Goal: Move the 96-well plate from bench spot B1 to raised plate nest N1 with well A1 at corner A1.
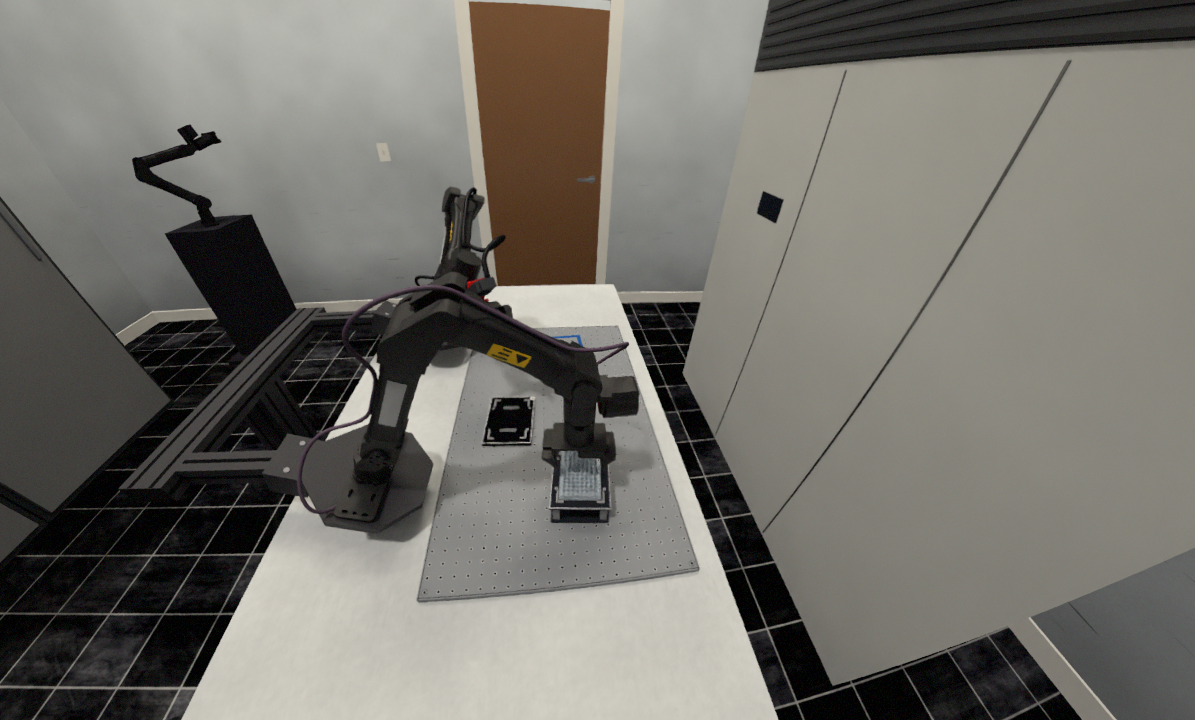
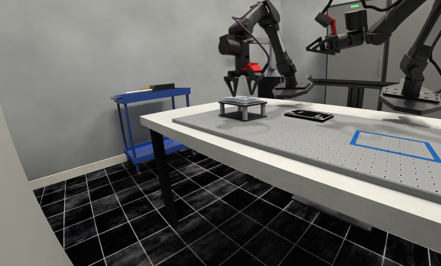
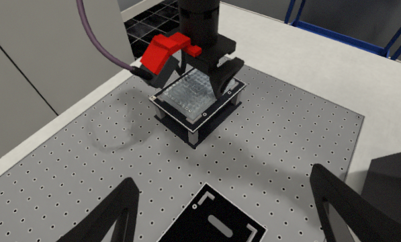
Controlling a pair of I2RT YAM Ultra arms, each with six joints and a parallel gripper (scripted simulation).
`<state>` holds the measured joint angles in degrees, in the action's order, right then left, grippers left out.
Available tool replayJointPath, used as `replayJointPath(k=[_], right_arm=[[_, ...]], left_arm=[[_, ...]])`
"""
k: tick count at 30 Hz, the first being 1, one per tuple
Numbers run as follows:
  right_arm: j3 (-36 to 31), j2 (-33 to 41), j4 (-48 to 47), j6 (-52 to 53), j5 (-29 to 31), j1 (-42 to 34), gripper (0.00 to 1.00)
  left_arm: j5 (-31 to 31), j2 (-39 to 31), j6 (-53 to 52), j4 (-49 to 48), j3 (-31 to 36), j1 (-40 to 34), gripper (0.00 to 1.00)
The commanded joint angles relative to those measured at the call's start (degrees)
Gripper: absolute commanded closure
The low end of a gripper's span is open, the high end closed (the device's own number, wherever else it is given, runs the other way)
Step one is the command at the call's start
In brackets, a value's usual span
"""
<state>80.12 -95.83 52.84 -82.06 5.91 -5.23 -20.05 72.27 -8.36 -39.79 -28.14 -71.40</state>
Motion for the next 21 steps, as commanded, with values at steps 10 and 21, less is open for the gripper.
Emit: replayJointPath(k=[10,21], right_arm=[[11.49,4.26,12.85,1.07,0.43,-1.26,0.0],[17.16,2.24,20.21,1.15,-0.36,-0.79,0.0]], left_arm=[[-0.3,0.25,-0.43,-1.62,-0.21,-0.71,0.0],[-0.3,0.25,-0.43,-1.62,-0.21,-0.71,0.0]])
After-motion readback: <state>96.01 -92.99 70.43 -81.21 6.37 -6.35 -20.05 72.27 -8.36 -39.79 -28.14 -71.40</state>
